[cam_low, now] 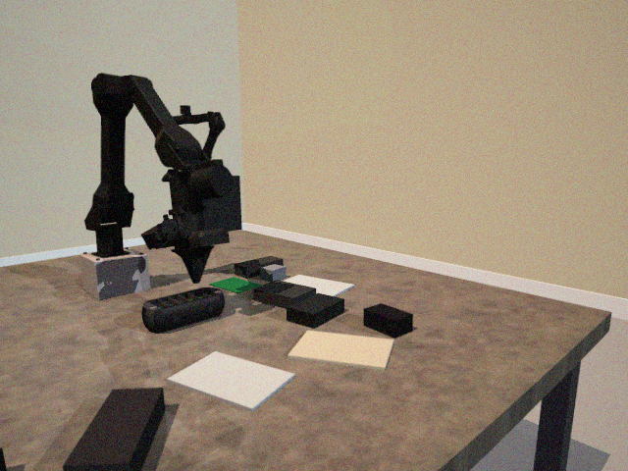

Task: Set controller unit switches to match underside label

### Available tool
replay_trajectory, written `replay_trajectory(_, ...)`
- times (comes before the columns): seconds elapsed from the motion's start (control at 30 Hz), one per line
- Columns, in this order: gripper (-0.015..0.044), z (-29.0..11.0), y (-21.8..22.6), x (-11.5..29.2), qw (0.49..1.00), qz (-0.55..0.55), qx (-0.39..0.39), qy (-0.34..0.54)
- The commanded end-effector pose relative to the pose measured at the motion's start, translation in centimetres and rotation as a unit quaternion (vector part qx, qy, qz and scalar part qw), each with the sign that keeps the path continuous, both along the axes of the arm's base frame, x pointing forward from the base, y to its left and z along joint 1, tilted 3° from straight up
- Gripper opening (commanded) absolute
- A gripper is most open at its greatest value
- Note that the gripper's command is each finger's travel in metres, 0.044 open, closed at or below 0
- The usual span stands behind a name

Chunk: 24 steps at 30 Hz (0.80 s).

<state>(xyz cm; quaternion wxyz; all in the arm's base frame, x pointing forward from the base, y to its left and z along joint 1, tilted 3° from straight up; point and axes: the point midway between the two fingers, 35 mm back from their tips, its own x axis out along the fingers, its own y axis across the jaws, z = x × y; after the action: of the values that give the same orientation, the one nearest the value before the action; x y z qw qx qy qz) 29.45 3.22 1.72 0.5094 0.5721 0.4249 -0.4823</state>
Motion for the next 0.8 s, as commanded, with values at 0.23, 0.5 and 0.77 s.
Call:
replay_trajectory(0.23,0.0000,-0.9,1.9,-4.1,0.998,0.001,0.014,-0.063)
replay_trajectory(0.5,0.0000,-0.9,2.1,-4.1,0.998,0.004,0.015,-0.059)
replay_trajectory(0.77,0.0000,-0.1,0.1,-0.4,1.000,0.006,-0.002,0.007)
